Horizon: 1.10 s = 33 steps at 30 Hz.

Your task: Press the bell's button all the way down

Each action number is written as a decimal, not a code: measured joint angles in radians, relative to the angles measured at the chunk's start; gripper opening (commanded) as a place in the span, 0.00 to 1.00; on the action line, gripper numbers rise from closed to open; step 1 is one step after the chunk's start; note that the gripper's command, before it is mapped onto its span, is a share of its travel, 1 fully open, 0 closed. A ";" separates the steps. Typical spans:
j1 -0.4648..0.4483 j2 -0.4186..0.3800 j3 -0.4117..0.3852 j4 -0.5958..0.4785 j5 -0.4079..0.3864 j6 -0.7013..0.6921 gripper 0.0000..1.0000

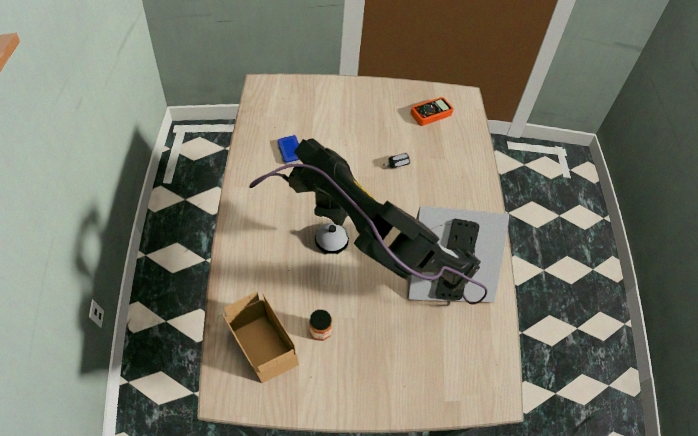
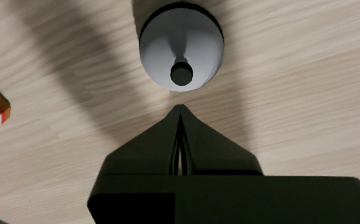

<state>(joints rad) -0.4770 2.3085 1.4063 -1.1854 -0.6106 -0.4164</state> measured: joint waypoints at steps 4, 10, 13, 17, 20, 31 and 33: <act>0.005 0.000 -0.012 0.019 -0.004 0.009 0.00; 0.018 0.008 -0.033 0.058 -0.010 0.022 0.00; 0.023 0.010 -0.040 0.071 -0.012 0.029 0.00; 0.027 0.011 -0.051 0.093 -0.016 0.037 0.00; 0.033 0.018 -0.051 0.103 -0.018 0.041 0.00; 0.034 0.017 -0.056 0.124 -0.021 0.050 0.00; 0.034 0.017 -0.056 0.126 -0.021 0.050 0.00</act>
<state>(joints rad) -0.4435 2.3257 1.3502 -1.0595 -0.6312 -0.3660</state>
